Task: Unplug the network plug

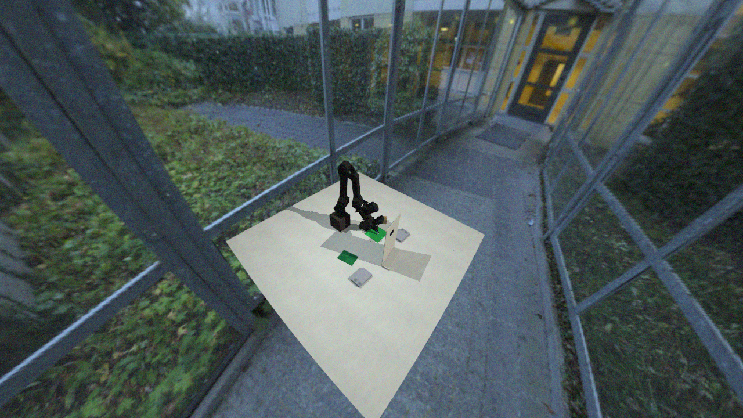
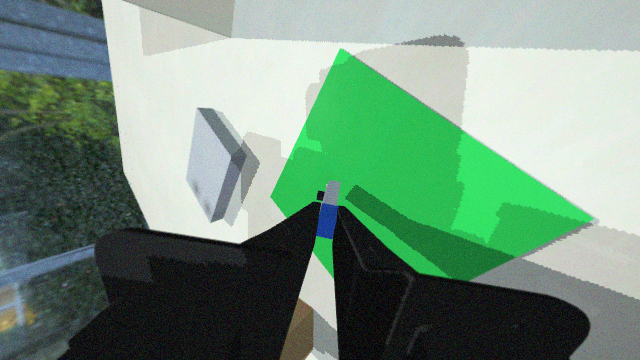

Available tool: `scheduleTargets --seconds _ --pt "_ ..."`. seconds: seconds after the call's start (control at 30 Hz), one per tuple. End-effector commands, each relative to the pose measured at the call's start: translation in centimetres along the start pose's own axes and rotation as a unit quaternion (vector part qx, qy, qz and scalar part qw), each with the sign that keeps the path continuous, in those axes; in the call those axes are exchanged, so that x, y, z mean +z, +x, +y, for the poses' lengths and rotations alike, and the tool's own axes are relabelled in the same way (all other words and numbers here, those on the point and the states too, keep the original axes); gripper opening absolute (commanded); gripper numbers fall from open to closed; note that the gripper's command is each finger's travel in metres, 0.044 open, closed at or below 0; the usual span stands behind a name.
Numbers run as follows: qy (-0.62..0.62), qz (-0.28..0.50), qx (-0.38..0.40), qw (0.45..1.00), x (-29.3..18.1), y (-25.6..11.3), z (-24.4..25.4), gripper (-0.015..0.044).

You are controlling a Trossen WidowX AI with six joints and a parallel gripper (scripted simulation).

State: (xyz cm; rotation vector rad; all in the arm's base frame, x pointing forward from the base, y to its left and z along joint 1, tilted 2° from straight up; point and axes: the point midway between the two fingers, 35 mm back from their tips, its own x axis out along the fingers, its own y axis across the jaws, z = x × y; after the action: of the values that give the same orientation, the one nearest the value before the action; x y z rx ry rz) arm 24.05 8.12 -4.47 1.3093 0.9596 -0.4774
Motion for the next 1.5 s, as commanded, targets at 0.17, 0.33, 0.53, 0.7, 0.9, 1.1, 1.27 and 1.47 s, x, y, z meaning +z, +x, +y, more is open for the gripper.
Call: scheduleTargets --seconds 0.17,0.33,0.53,0.7,0.9,1.1,1.27,1.47 --pt "0.002 -0.002 0.0 1.0 -0.01 0.26 -0.22 0.0" --pt "0.002 -0.002 0.0 1.0 -0.06 0.45 -0.33 0.0" --pt "0.0 0.0 0.0 1.0 -0.08 0.37 -0.25 0.0" --pt "0.0 0.0 0.0 1.0 -0.08 0.37 -0.25 0.0105" --pt "0.0 0.0 0.0 1.0 -0.08 0.37 -0.25 0.0156" --pt "0.0 0.0 0.0 1.0 -0.08 0.14 -0.21 0.0156" --pt "0.0 0.0 0.0 1.0 -0.07 -0.12 -0.17 0.0156" --pt "0.001 0.0 0.0 1.0 -0.05 -0.44 -0.14 0.0156"
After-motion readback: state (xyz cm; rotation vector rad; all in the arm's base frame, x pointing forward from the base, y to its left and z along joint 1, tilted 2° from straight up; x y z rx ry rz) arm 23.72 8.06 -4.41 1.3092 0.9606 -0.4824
